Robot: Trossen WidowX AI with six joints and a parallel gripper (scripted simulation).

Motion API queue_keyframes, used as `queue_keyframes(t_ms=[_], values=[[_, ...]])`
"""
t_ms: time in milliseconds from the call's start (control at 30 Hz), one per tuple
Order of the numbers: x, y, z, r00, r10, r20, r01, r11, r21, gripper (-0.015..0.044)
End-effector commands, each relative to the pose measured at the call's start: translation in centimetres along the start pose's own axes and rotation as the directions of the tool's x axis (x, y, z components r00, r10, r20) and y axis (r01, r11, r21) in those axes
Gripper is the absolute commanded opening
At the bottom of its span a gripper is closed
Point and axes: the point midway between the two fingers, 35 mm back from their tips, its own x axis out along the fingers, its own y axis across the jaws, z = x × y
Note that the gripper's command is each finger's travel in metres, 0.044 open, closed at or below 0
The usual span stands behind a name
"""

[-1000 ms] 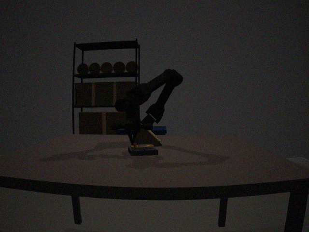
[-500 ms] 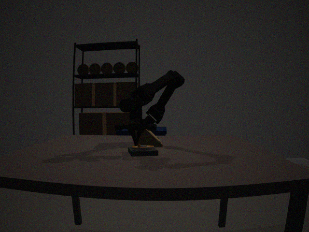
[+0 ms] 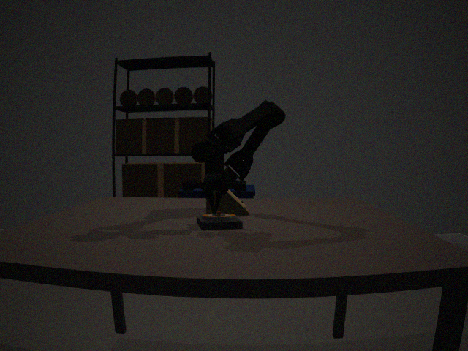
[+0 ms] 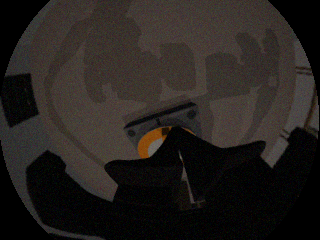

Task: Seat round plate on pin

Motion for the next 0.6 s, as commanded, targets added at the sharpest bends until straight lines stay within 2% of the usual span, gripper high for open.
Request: queue_keyframes(t_ms=[0, 233, 567], values=[[-0.1, 0.5, 0.0, 1.000, 0.005, 0.003, -0.005, 1.000, 0.004, 0.0000], [0.1, 0.9, 0.1, 1.000, 0.005, 0.003, -0.005, 1.000, 0.004, 0.0000], [-4.3, 0.9, -0.4, 1.000, 0.003, 0.002, -0.003, 1.000, 0.004, 0.0000]])
